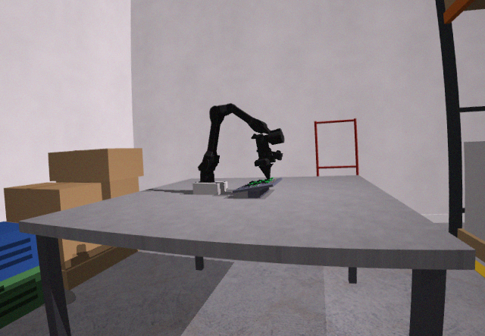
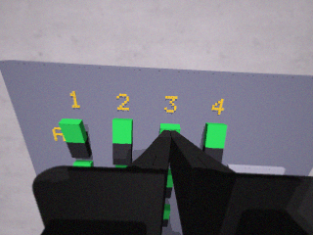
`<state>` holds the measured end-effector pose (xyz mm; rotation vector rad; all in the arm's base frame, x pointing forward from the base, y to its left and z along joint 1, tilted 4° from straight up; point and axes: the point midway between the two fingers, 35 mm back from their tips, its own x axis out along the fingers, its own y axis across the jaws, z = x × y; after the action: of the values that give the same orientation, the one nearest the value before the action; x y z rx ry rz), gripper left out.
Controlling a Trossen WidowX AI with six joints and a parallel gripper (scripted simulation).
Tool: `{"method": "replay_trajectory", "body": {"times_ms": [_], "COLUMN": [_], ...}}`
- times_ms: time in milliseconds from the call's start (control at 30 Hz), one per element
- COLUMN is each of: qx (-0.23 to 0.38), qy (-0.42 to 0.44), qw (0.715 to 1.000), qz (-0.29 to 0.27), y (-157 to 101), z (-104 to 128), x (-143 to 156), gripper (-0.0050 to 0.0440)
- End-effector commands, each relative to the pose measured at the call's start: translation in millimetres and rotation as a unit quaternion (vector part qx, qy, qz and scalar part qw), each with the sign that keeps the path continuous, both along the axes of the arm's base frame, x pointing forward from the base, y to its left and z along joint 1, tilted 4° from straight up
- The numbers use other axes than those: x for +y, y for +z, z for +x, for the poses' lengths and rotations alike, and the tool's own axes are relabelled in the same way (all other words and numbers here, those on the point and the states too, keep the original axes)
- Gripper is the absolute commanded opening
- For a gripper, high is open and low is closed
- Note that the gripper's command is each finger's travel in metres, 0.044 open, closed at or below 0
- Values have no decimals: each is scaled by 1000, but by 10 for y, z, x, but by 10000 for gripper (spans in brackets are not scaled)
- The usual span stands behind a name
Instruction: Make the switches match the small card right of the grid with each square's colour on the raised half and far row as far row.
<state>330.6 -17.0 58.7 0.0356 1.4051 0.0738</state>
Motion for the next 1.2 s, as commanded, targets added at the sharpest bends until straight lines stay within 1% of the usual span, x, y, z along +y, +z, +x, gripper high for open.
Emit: {"method": "replay_trajectory", "body": {"times_ms": [0,967,1000,1033,1100,1133,1167], "qx": [1,1,-1,-3,-9,-11,-12], "qy": [-2,-2,0,-1,-2,-3,-3], "qw": [1000,1000,1000,1000,1000,1000,1000], "qz": [-1,-1,0,0,-1,-1,-1], "y": [-15,-48,1,105,452,555,590], "z": [-2,4,5,-9,-85,-116,-127], "x": [-3,-1,-1,-10,-37,-44,-46], "gripper": [0,0,0,0,0,0,0]}}
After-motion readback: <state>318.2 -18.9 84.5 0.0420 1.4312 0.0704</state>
